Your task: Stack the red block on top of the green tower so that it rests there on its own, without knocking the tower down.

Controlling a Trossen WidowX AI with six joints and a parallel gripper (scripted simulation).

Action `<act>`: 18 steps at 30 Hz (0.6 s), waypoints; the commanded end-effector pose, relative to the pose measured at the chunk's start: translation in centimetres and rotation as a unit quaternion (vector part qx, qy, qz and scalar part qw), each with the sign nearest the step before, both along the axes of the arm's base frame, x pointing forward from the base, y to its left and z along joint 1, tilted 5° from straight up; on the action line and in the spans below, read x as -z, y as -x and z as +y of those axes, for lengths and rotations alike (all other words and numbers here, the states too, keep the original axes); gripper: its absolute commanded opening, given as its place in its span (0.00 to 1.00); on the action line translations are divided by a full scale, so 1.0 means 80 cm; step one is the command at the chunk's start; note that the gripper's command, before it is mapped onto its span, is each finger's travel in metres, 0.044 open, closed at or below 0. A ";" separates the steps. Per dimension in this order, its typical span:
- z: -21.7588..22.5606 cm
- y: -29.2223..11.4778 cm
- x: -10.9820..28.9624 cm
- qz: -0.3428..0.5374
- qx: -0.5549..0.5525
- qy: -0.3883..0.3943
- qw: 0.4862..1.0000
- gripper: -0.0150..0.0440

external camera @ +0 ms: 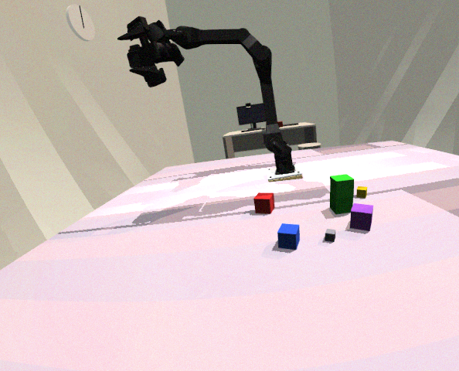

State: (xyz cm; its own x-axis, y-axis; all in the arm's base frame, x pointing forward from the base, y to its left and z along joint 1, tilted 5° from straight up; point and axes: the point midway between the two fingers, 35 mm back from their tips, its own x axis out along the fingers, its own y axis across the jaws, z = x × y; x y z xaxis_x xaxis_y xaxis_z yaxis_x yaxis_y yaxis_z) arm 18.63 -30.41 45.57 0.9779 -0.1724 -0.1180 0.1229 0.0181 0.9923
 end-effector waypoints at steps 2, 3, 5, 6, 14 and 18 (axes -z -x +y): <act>0.001 -0.006 0.005 0.005 -0.002 0.000 1.000 1.00; 0.003 -0.013 0.011 0.011 -0.004 0.001 1.000 1.00; 0.007 -0.029 0.025 0.028 -0.010 0.003 1.000 1.00; 0.010 -0.038 0.033 0.037 -0.014 0.004 0.999 1.00; 0.045 -0.097 0.097 0.119 -0.053 0.023 0.991 1.00; 0.070 -0.122 0.131 0.166 -0.080 0.040 0.982 1.00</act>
